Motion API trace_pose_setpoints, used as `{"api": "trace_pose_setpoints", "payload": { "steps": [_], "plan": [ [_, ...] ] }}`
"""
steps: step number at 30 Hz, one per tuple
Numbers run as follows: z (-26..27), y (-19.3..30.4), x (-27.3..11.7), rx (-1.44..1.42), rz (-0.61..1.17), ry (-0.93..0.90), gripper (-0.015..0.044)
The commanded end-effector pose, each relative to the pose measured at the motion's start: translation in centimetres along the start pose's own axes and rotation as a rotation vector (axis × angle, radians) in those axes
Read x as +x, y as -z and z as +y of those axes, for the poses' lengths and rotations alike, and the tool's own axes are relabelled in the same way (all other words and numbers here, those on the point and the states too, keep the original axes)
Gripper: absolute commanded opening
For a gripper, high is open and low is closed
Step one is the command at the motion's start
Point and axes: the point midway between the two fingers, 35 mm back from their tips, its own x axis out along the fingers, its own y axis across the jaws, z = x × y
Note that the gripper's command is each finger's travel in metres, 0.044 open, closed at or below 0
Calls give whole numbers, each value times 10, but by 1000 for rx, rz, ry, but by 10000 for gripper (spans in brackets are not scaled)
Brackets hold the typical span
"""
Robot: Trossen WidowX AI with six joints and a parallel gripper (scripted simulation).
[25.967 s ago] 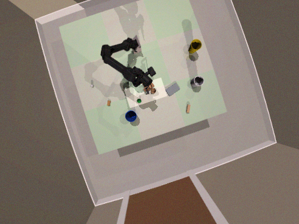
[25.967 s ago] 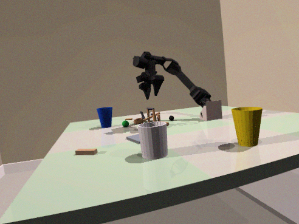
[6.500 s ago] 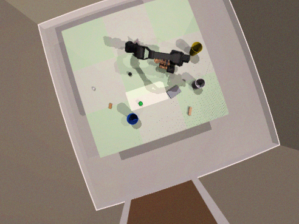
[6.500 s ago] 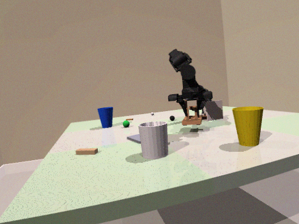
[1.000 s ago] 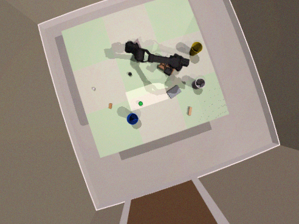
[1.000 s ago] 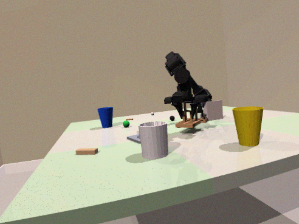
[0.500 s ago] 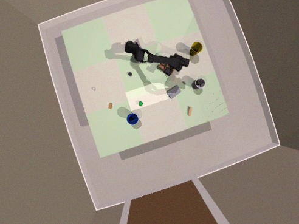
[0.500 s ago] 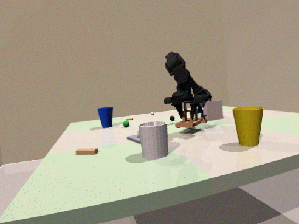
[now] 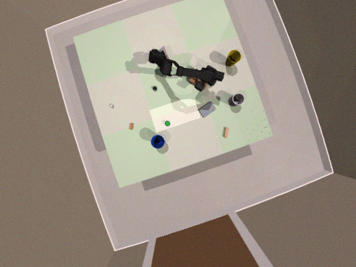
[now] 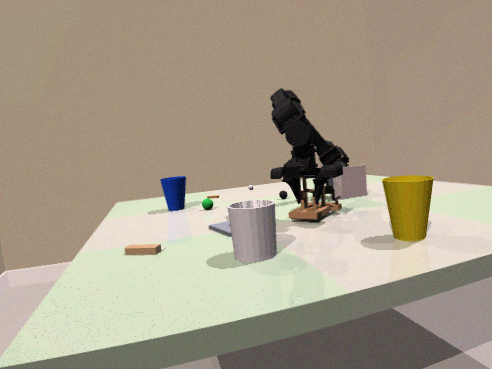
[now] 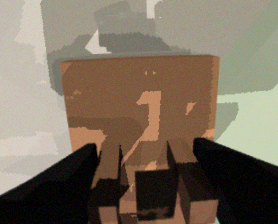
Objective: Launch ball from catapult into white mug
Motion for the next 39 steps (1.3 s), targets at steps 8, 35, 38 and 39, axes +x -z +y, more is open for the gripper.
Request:
{"api": "trace_pose_setpoints", "payload": {
  "steps": [8, 35, 38, 39],
  "plan": [
    [0, 0, 8, -1, 0, 1, 0],
    [1, 1, -92, -4, 0, -3, 440],
    [2, -3, -73, -9, -6, 0, 440],
    [2, -3, -73, -9, -6, 0, 440]
  ]
}}
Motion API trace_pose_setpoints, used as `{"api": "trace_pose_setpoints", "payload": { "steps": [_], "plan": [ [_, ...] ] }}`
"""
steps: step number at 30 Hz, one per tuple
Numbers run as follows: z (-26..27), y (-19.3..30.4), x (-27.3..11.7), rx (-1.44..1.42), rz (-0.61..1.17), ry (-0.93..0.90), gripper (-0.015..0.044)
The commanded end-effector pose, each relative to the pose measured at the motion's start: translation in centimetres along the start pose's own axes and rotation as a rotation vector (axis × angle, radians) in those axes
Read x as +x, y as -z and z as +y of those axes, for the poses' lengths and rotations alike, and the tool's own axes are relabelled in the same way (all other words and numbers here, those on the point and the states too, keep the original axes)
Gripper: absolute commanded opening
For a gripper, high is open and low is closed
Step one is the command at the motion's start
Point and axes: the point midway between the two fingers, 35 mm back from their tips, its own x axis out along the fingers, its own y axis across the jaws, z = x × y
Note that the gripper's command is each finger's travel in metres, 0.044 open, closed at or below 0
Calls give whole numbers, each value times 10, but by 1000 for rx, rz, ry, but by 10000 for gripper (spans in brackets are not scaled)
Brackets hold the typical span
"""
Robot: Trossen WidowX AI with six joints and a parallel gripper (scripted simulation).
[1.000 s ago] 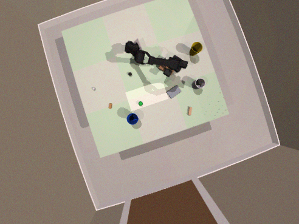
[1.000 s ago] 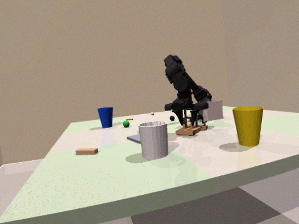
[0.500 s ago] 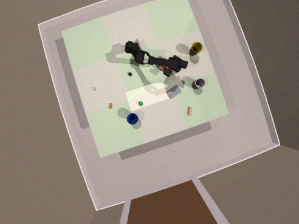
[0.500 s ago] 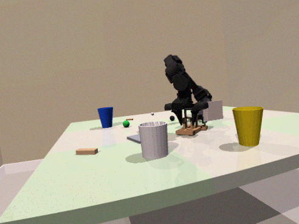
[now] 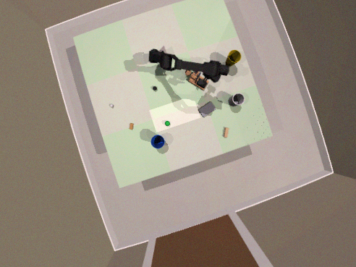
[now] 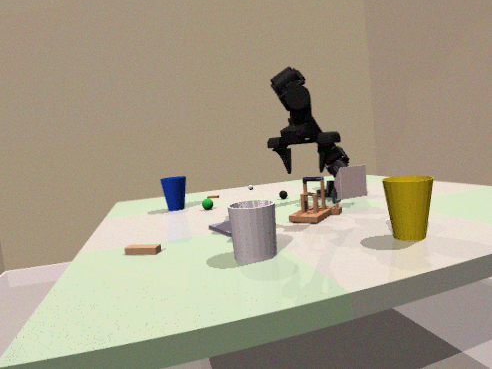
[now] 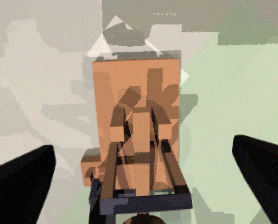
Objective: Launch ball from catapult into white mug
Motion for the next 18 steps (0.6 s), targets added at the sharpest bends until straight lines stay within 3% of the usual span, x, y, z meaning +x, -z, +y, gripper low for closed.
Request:
{"api": "trace_pose_setpoints", "payload": {
  "steps": [1, 10, 15, 18],
  "plan": [
    [-2, 1, 7, 1, 15, 0, 440],
    [-2, 6, -5, 0, 20, 2, 440],
    [-2, 7, 38, 1, 20, 3, 440],
    [-3, 7, 40, 1, 20, 3, 440]
  ]
}}
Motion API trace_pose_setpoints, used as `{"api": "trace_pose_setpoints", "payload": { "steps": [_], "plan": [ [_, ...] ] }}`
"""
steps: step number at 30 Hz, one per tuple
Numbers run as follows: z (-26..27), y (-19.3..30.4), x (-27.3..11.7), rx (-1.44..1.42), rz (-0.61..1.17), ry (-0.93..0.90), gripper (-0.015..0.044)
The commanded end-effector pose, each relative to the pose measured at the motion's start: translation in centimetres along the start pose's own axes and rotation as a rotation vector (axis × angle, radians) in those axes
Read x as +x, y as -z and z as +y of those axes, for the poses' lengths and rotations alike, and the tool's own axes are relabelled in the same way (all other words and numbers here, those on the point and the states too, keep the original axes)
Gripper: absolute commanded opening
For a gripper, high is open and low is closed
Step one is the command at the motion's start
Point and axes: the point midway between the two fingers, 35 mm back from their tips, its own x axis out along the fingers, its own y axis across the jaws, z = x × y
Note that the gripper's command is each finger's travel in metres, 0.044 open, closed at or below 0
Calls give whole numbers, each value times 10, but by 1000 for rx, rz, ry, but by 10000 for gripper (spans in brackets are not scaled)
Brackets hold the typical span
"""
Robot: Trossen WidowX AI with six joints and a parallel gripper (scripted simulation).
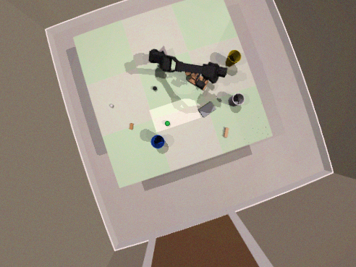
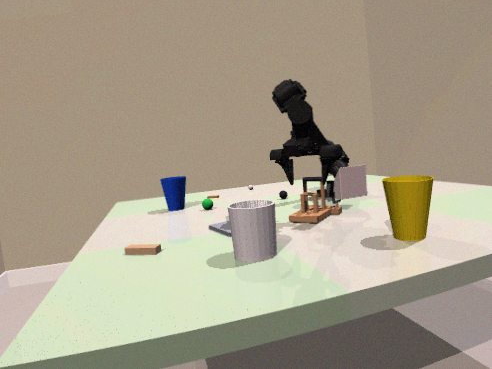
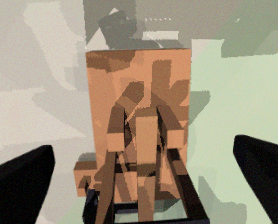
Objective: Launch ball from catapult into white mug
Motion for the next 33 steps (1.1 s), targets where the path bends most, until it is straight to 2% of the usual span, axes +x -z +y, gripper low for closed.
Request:
{"api": "trace_pose_setpoints", "payload": {
  "steps": [1, 33],
  "plan": [
    [-2, 1, 11, -2, 0, 2, 440],
    [-3, 1, 61, -1, 0, 4, 440]
  ]
}}
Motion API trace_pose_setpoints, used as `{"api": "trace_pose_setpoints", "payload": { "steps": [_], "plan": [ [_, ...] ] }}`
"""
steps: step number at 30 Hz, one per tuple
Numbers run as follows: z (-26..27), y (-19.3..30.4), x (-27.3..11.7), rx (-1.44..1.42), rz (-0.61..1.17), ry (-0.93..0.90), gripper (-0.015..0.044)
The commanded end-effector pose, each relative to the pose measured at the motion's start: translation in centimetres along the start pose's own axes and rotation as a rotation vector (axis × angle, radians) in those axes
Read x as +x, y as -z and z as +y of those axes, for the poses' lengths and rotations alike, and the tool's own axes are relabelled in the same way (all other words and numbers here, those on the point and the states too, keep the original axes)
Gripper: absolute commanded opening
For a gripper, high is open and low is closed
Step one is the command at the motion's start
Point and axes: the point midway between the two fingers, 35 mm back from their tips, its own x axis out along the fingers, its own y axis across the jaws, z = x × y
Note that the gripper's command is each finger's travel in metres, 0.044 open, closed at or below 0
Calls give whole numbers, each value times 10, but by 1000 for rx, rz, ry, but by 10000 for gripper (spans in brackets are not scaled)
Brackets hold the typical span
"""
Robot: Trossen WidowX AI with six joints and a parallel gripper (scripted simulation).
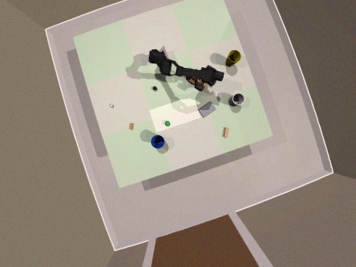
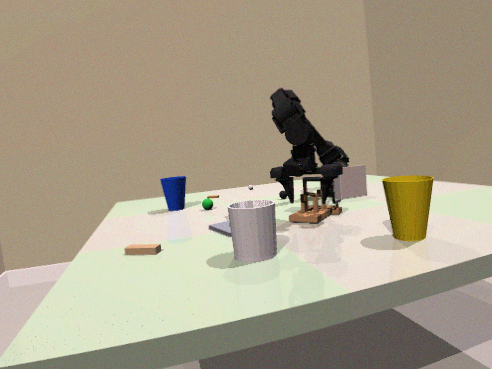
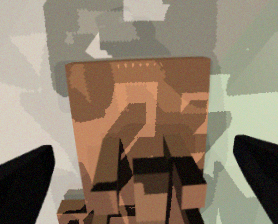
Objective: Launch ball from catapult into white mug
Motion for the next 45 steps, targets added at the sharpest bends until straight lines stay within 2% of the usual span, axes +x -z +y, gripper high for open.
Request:
{"api": "trace_pose_setpoints", "payload": {
  "steps": [1, 10, 22, 27, 29, 31, 33, 45],
  "plan": [
    [0, 2, 12, -9, 10, 5, 440],
    [0, 3, 14, -9, 10, 5, 440],
    [0, 2, 10, 0, 5, 1, 125],
    [0, 2, 10, 0, 5, 1, 92],
    [0, 1, -1, -1, 5, 0, 39],
    [0, 0, -28, -1, 5, -2, 0],
    [1, 1, -40, -1, 5, -2, 0],
    [1, 0, -29, -5, 7, 0, 0]
  ]
}}
